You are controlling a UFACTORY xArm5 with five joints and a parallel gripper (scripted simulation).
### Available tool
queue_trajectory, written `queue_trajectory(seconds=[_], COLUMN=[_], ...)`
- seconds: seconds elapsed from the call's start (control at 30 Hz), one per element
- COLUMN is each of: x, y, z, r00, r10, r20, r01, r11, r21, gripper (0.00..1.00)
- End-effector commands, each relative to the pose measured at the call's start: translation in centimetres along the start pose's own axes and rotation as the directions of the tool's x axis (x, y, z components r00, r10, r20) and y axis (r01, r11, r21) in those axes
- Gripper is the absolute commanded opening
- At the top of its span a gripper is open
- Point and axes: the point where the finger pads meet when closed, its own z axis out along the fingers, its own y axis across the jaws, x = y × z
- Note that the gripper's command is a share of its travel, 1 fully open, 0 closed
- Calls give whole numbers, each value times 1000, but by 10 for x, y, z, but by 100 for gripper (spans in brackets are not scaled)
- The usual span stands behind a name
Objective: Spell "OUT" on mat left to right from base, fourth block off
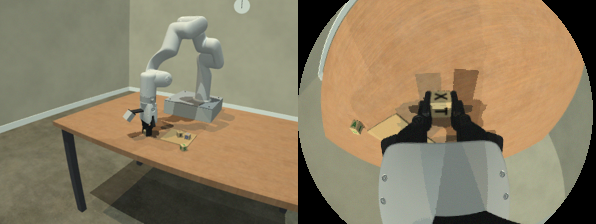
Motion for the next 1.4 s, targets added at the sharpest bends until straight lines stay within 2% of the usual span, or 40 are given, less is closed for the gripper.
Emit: queue_trajectory(seconds=[0.0, 0.53, 0.73, 0.87, 1.17, 1.37], x=[2, 2, 2, 2, 2, 2], y=[0, 0, 0, 0, 1, 1], z=[-1, -1, -7, -27, -90, -100], r00=[1000, 1000, 1000, 1000, 1000, 1000], r10=[0, 0, 0, 0, 0, 0], r20=[-4, -4, -4, -4, -4, -4], r01=[0, 0, 0, 0, 0, 0], r11=[1000, 1000, 1000, 1000, 1000, 1000], r21=[1, 1, 1, 1, 1, 1], gripper=[21, 21, 21, 21, 21, 21])
